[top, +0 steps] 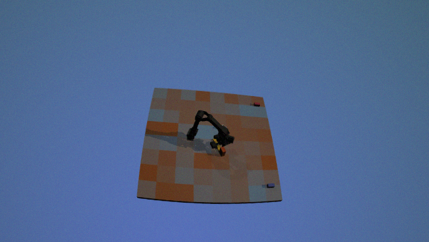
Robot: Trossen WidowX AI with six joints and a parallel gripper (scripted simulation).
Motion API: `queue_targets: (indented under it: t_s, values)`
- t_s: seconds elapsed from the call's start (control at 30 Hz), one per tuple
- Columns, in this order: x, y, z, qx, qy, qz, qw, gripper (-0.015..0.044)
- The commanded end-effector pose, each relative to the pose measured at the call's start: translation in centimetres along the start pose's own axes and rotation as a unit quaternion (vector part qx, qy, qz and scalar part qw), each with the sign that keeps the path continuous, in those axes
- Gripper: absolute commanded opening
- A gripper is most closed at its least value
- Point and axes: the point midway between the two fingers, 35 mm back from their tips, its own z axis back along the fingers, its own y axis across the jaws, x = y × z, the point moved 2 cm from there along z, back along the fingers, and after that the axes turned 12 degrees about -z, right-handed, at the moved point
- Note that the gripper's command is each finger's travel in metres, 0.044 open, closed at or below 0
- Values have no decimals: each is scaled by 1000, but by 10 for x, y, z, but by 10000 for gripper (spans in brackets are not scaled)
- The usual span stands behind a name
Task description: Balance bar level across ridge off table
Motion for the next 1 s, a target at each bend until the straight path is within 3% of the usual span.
queue_targets:
  t_s: [0.0, 0.43, 0.63, 0.9, 0.97]
  values:
    - [0, 0, -6, 0, -1, 1, 1000, 315]
    - [0, 0, -7, 0, -1, 1, 1000, 315]
    - [0, 0, -7, 1, -1, 0, 1000, 157]
    - [0, 0, -7, 1, -1, 0, 1000, 104]
    - [0, 0, -6, 1, -1, 0, 1000, 52]
